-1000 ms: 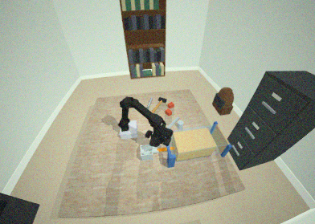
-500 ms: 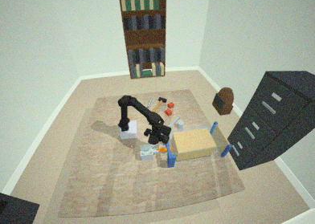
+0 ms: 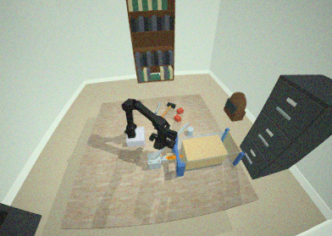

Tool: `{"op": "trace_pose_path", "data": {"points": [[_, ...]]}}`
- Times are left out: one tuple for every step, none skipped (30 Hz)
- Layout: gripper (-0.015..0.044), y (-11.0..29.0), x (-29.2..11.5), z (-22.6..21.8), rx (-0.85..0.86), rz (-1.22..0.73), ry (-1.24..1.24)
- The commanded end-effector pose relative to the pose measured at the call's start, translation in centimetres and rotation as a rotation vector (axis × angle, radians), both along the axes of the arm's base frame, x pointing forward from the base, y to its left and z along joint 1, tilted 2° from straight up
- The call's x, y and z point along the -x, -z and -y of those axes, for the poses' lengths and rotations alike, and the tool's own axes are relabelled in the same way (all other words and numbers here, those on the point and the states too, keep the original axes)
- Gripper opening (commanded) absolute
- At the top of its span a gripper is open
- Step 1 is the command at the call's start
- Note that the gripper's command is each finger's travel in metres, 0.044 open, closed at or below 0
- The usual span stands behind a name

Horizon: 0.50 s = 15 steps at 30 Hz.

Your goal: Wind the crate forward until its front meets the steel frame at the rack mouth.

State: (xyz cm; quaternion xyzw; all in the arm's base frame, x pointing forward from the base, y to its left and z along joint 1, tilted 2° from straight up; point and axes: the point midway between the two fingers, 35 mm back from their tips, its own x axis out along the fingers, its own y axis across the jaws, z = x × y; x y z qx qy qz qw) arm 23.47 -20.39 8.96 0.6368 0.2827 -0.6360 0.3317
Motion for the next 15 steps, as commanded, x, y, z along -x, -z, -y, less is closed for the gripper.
{"op": "trace_pose_path", "data": {"points": [[0.0,0.0,0.7,-1.1,-0.015,-0.008,-0.003],[0.0,0.0,0.8,-1.2,-0.015,-0.008,-0.003],[0.0,0.0,0.9,-1.3,-0.015,-0.008,-0.003],[0.0,0.0,1.0,-1.4,-0.015,-0.008,-0.003],[0.0,0.0,1.2,-1.6,-0.015,-0.008,-0.003],[0.0,0.0,1.3,-1.6,-0.015,-0.008,-0.003],[0.0,0.1,1.4,-1.8,-0.015,-0.008,-0.003],[0.0,0.1,1.5,-1.8,-0.016,-0.008,-0.003],[0.0,0.1,1.7,-2.0,-0.016,-0.008,-0.003],[0.0,0.1,1.8,-2.0,-0.016,-0.008,-0.003],[0.0,0.1,1.9,-2.1,-0.016,-0.008,-0.003],[0.0,0.1,2.0,-2.2,-0.016,-0.009,-0.003],[0.0,0.1,2.2,-2.3,-0.016,-0.009,-0.003],[0.0,0.1,2.3,-2.4,-0.016,-0.009,-0.003],[0.0,0.1,2.5,-2.5,-0.016,-0.009,-0.003]]}}
